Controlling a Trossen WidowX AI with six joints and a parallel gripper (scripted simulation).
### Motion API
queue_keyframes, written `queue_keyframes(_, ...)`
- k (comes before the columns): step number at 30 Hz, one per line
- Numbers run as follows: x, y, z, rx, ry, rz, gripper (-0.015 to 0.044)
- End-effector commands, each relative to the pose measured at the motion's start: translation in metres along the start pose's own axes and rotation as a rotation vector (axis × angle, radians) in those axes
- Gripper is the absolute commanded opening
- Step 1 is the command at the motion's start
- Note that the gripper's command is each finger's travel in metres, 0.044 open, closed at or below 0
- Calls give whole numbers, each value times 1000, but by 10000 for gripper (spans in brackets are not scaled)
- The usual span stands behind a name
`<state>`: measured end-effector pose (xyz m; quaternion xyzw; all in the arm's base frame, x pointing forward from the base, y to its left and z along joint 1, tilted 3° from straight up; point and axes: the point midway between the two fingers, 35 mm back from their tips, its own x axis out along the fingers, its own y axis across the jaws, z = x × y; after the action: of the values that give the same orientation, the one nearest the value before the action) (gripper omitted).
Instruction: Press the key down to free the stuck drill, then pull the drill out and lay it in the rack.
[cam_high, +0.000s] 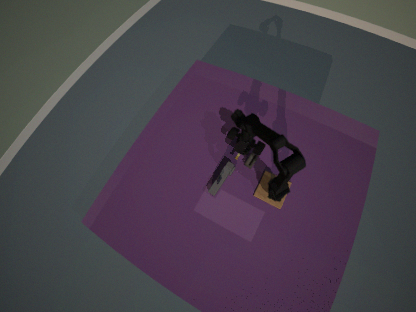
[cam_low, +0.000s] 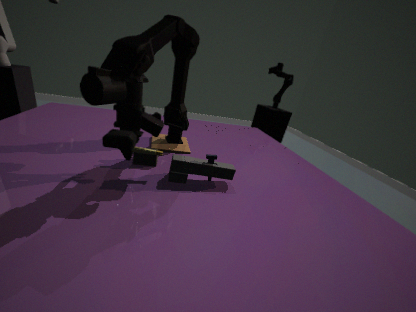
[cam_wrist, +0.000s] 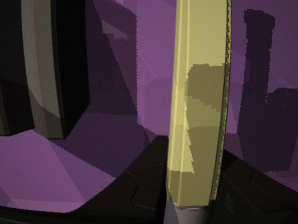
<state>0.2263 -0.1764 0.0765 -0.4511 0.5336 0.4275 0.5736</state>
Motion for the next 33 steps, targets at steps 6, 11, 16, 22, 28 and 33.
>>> queue_keyframes(6,-5,0,0,-6,-2,-6,0)
queue_keyframes(11,-6,0,0,-6,-2,-6,0)
queue_keyframes(16,-8,1,1,-6,-2,-6,0)
queue_keyframes(22,-9,1,1,-6,-2,-6,0)
queue_keyframes(28,-11,1,1,-6,-2,-6,0)
queue_keyframes(33,-12,1,1,-6,-2,-6,0)
